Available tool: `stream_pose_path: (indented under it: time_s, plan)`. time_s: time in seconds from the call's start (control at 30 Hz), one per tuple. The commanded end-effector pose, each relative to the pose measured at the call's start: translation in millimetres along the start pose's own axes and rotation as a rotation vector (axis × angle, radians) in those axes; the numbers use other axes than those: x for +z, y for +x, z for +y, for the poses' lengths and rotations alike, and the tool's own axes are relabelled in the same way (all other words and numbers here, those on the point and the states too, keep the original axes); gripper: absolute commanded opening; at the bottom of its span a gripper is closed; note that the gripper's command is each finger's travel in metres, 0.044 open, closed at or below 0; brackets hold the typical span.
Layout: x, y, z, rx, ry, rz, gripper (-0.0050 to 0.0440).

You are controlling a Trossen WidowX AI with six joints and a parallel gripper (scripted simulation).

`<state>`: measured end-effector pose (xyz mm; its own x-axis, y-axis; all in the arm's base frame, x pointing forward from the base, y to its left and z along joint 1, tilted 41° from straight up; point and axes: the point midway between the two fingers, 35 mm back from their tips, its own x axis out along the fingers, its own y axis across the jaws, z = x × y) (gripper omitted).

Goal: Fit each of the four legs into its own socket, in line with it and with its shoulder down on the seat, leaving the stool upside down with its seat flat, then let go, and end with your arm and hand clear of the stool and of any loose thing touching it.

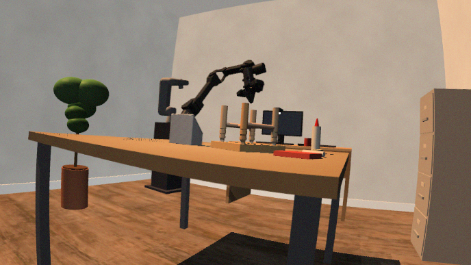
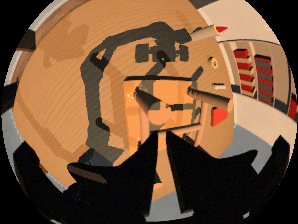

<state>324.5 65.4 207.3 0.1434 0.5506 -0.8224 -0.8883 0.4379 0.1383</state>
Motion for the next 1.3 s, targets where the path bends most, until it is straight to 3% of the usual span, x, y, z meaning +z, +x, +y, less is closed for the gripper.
stream_pose_path:
  time_s: [0.0, 0.33, 0.37, 0.8, 1.03, 1.27]
  plan:
    - [0, 0, 0, 0.001, -0.002, 0.000, 0.0000]
    - [0, 1, -2, 0.021, 0.085, -0.024, 0.0000]
    - [0, 2, -5, 0.050, 0.191, -0.053, 0.0000]
    - [0, 3, -18, 0.190, 0.645, -0.160, 0.0000]
    - [0, 4, -17, 0.190, 0.645, -0.160, 0.0000]
    - [-1, 27, -10, 0.191, 0.645, -0.161, 0.0000]
